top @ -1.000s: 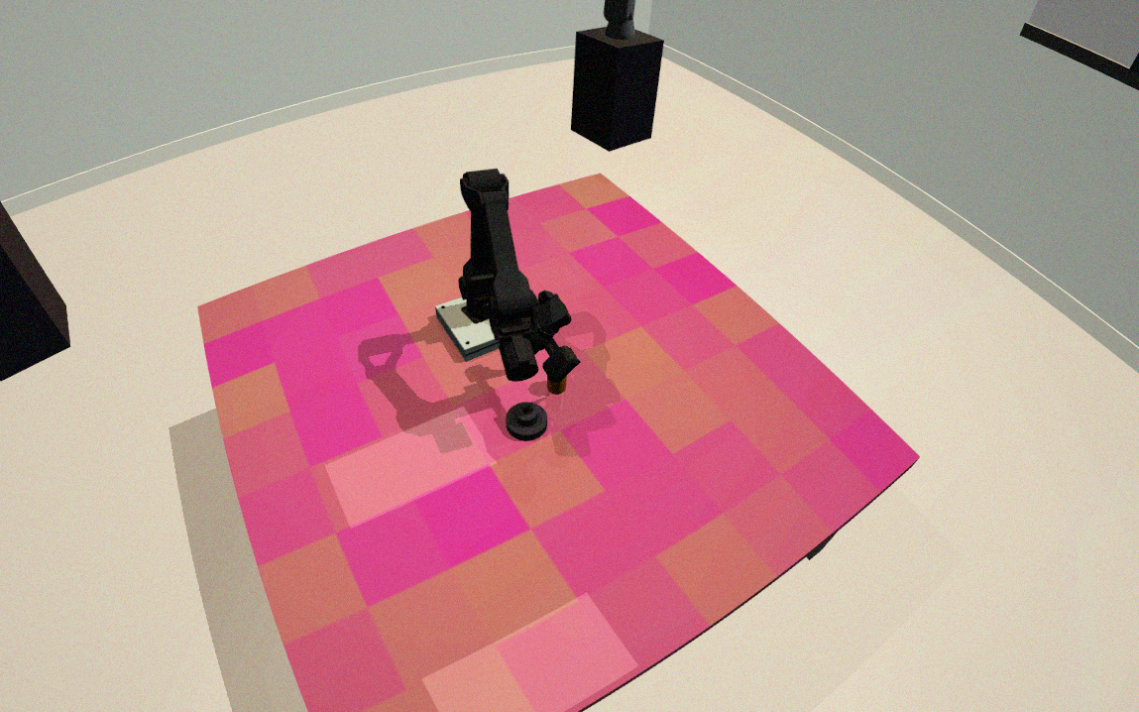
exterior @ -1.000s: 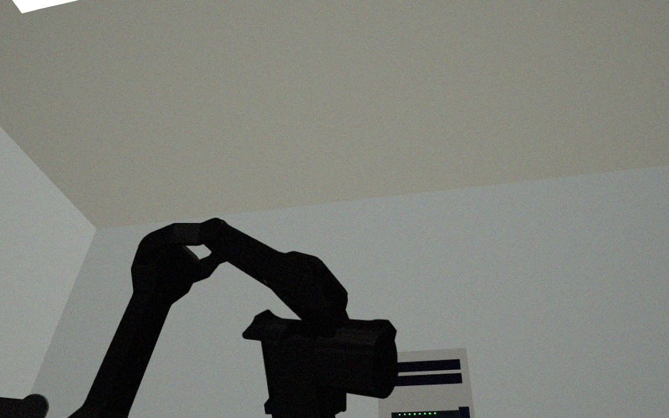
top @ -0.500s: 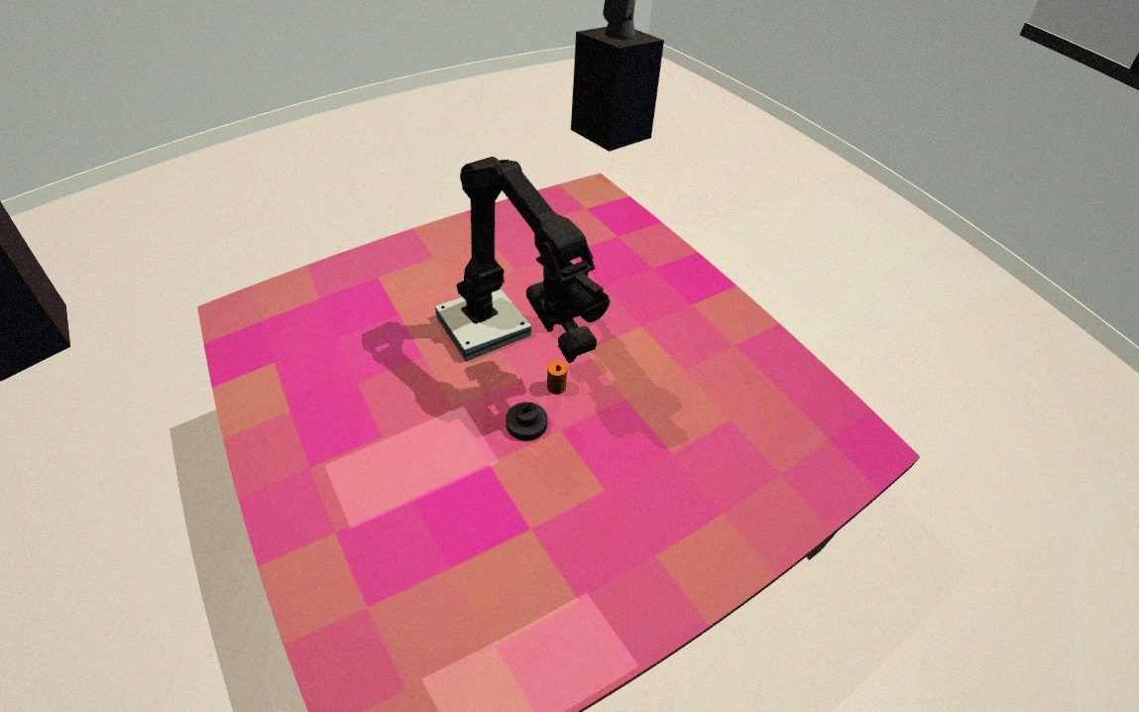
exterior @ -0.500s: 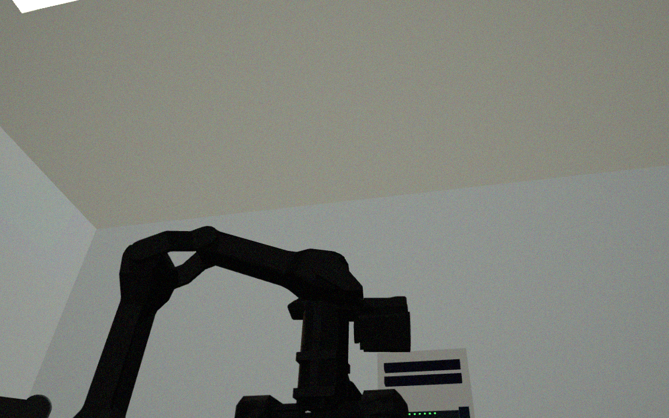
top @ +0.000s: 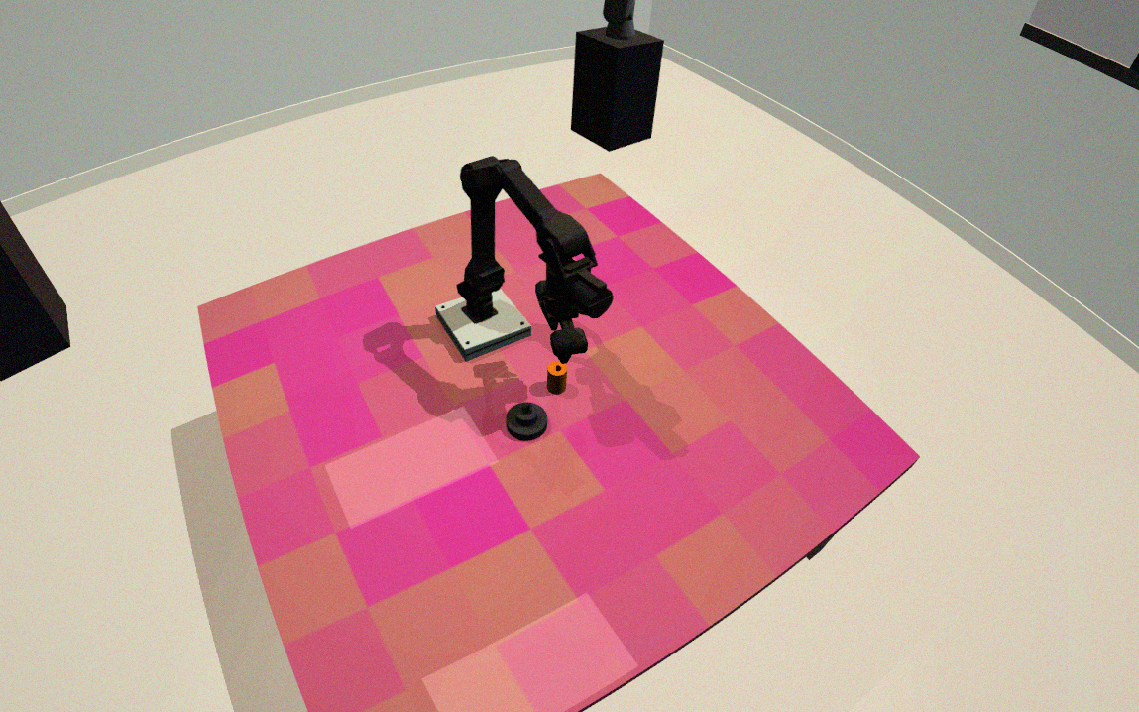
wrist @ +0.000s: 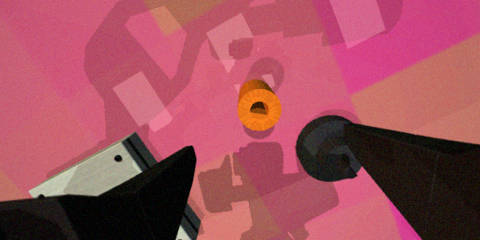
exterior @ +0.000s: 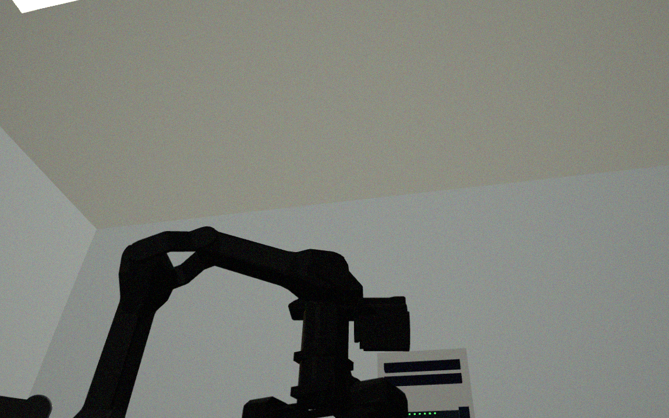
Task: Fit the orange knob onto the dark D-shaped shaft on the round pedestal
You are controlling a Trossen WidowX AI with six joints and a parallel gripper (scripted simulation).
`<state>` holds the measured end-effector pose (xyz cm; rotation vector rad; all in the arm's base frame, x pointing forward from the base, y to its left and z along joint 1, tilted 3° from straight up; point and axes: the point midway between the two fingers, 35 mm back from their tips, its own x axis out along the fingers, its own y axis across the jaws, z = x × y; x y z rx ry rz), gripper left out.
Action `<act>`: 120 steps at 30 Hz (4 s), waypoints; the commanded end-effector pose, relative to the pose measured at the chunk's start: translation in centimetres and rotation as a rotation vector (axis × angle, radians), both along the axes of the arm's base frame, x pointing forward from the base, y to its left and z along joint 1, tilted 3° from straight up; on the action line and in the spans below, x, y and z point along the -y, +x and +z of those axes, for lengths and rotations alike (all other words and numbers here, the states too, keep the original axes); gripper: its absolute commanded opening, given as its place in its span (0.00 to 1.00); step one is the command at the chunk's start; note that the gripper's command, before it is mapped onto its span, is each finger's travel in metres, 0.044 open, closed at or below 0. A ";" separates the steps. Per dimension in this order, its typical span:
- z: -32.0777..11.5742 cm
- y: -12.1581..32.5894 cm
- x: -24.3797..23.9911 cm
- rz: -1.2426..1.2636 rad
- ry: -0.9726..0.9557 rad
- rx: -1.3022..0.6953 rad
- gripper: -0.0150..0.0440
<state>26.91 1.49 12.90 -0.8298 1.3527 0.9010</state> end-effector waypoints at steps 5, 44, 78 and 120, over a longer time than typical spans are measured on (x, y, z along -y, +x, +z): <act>0.0 0.0 0.1 -0.824 0.000 -0.043 1.00; -3.5 0.0 -0.1 -1.368 0.005 -0.072 1.00; -8.9 0.2 -0.4 -1.368 0.005 -0.072 1.00; -9.3 0.6 -0.5 -1.368 0.005 -0.072 0.25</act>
